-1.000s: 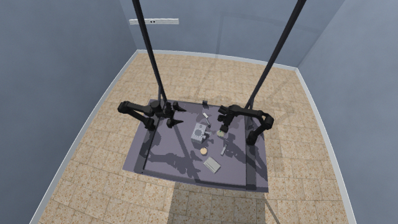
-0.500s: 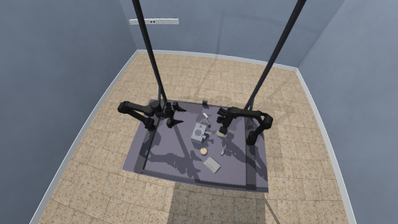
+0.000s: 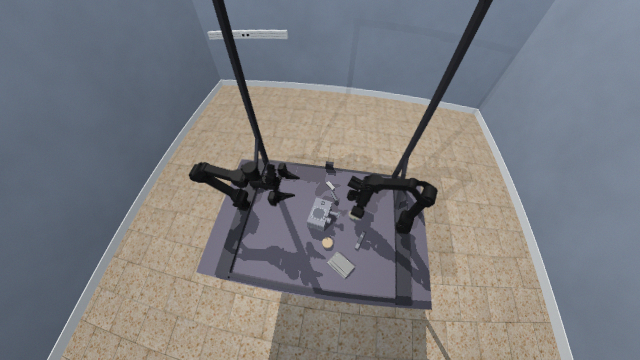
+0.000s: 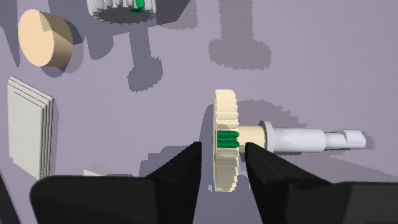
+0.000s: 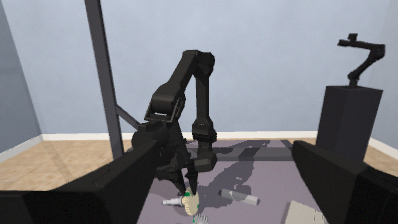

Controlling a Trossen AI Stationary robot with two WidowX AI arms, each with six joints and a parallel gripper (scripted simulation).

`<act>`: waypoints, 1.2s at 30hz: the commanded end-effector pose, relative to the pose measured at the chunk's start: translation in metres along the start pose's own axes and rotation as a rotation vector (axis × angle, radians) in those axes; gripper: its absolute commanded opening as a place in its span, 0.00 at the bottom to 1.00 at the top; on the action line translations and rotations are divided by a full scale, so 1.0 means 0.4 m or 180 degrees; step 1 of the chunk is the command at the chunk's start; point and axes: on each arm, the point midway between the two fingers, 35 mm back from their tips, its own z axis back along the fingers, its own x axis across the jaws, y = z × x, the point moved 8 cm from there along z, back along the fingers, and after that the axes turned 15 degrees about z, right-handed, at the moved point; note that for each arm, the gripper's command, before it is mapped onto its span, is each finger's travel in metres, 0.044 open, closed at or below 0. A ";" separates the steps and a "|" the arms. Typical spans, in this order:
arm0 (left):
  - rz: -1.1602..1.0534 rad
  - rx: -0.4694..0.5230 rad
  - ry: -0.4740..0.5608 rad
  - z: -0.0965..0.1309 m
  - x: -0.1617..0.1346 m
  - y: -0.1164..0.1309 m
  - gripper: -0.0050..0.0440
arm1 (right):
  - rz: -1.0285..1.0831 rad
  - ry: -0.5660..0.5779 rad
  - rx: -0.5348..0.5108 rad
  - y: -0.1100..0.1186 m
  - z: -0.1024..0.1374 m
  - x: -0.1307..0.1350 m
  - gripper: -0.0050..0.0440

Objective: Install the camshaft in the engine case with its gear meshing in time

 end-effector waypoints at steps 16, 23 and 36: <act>0.0041 -0.0130 0.0048 0.030 0.002 -0.012 0.10 | -0.0006 0.0026 -0.0105 -0.028 0.002 -0.010 0.92; 0.0051 -0.0139 0.0048 0.059 0.011 -0.017 0.08 | -0.0006 0.0026 -0.0105 -0.028 0.002 -0.010 0.92; 0.0060 -0.0144 0.0042 0.103 0.027 -0.023 0.00 | -0.0006 0.0026 -0.0105 -0.028 0.002 -0.010 0.92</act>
